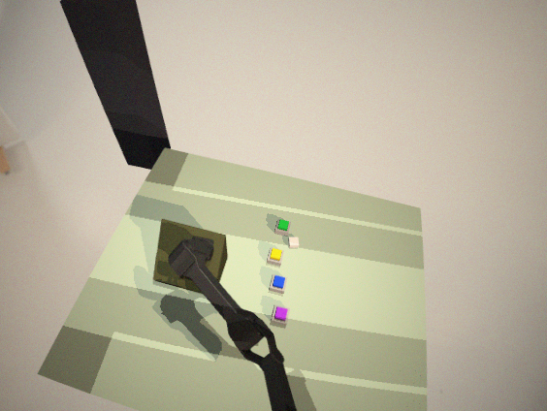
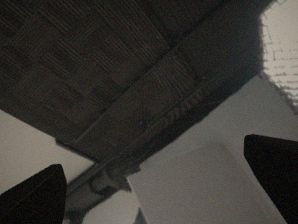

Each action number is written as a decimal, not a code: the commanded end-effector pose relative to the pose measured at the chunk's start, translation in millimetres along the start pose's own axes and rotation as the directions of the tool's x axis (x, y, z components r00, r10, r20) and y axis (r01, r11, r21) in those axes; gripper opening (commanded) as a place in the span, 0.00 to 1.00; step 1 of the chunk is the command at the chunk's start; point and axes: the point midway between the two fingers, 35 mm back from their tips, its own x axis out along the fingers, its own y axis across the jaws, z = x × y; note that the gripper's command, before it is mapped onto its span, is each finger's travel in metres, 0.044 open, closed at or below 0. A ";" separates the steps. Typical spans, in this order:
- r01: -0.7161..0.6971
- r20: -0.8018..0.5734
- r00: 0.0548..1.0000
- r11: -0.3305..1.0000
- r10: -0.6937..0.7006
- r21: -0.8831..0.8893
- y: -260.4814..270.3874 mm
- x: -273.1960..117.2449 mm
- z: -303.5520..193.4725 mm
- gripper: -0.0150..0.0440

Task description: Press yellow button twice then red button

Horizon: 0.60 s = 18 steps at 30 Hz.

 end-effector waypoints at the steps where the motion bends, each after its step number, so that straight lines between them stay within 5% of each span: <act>1: 0.000 0.008 1.000 1.000 0.001 -0.019 1.2 -0.3 6.1 0.93; 4: -0.002 0.082 0.997 0.986 0.016 -0.165 18.0 -6.3 76.6 0.93; 18: -0.086 0.127 0.984 0.955 0.127 -0.285 120.3 -20.1 249.7 0.93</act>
